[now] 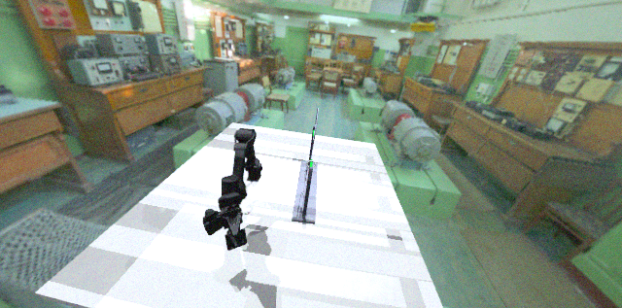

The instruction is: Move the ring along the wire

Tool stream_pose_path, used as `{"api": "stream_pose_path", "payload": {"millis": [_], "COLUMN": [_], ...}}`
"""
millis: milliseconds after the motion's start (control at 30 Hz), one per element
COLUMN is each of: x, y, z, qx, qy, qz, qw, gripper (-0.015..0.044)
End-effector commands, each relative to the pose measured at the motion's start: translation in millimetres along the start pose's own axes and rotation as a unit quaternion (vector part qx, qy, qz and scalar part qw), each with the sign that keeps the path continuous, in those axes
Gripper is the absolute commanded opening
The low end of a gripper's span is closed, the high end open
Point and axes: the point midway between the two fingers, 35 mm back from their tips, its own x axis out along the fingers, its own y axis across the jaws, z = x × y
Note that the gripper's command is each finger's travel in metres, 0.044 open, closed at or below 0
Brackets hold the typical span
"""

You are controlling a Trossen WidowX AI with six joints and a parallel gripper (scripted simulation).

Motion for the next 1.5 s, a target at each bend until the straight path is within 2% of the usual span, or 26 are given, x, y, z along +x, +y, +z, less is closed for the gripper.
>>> {"api": "stream_pose_path", "payload": {"millis": [0, 233, 467, 733, 1000, 1267, 1467], "x": [-20.6, -68.9, -128.4, -207.8, -285.9, -279.0, -259.3], "y": [-18.7, -52.6, -74.5, -83.8, -76.8, -78.6, -64.3], "z": [-32.0, -87.5, -145.3, -203.9, -245.6, -246.8, -264.3], "qx": [-0.103, -0.272, -0.408, -0.524, -0.596, -0.597, -0.583], "qy": [0.063, 0.182, 0.293, 0.390, 0.433, 0.433, 0.434], "qz": [-0.019, -0.021, 0.025, 0.130, 0.265, 0.268, 0.264], "qw": [0.992, 0.944, 0.865, 0.746, 0.623, 0.620, 0.634], "gripper": [0.0160, 0.0160, 0.0160, 0.0160, 0.0160, 0.0160, 0.0160]}}
